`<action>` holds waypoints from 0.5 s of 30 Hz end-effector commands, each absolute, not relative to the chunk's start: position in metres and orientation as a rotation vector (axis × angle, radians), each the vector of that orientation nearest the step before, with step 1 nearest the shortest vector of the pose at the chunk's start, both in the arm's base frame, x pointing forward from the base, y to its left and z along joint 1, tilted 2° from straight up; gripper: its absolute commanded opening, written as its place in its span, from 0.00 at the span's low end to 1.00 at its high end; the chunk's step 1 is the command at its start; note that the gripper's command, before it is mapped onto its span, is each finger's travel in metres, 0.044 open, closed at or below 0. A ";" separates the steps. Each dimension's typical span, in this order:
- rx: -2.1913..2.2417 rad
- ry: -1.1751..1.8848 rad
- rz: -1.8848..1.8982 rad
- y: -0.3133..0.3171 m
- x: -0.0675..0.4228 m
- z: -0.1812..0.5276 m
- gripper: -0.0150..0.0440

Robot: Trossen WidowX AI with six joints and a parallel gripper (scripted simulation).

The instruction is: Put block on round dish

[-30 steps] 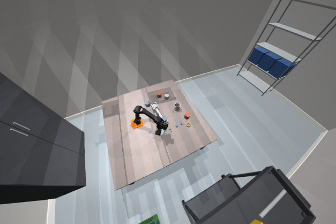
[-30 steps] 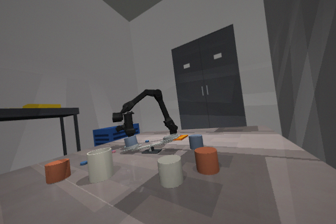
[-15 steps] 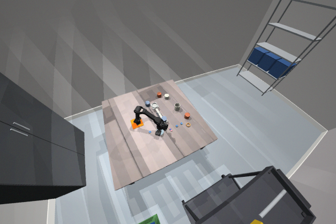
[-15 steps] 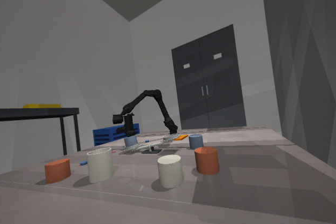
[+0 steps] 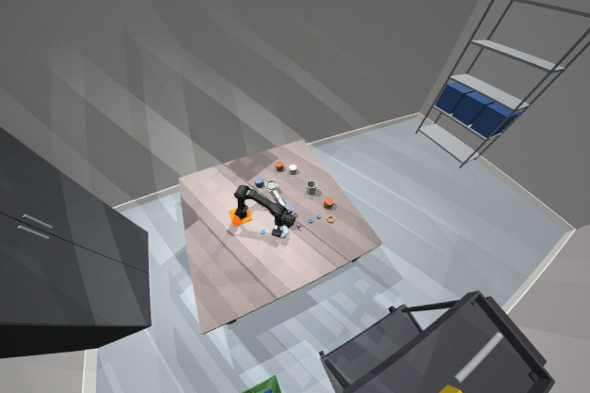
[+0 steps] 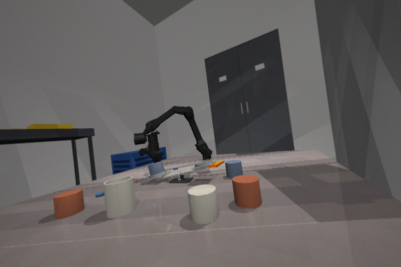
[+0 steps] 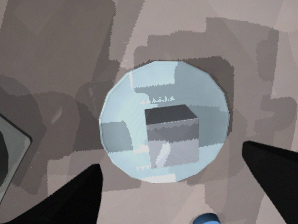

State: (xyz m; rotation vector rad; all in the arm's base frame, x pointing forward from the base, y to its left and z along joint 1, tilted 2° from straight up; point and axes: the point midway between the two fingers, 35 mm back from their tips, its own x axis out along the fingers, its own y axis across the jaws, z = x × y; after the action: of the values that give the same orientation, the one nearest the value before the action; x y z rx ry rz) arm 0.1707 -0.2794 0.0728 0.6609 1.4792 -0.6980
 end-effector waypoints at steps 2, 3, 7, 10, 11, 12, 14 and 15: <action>0.646 1.461 -0.706 -0.281 0.172 0.104 1.00; 0.646 1.461 -0.706 -0.281 0.172 0.104 1.00; 0.644 1.455 -0.708 -0.278 0.172 0.137 1.00; 0.644 1.453 -0.708 -0.277 0.172 0.147 1.00; 0.644 1.453 -0.708 -0.277 0.172 0.147 1.00; 0.644 1.453 -0.708 -0.277 0.172 0.147 1.00; 0.644 1.453 -0.708 -0.277 0.172 0.147 1.00; 0.644 1.453 -0.708 -0.277 0.172 0.147 1.00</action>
State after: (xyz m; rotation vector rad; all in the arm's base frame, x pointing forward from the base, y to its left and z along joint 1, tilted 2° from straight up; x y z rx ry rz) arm 0.1716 -0.2774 0.1468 0.6373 1.4478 -0.7076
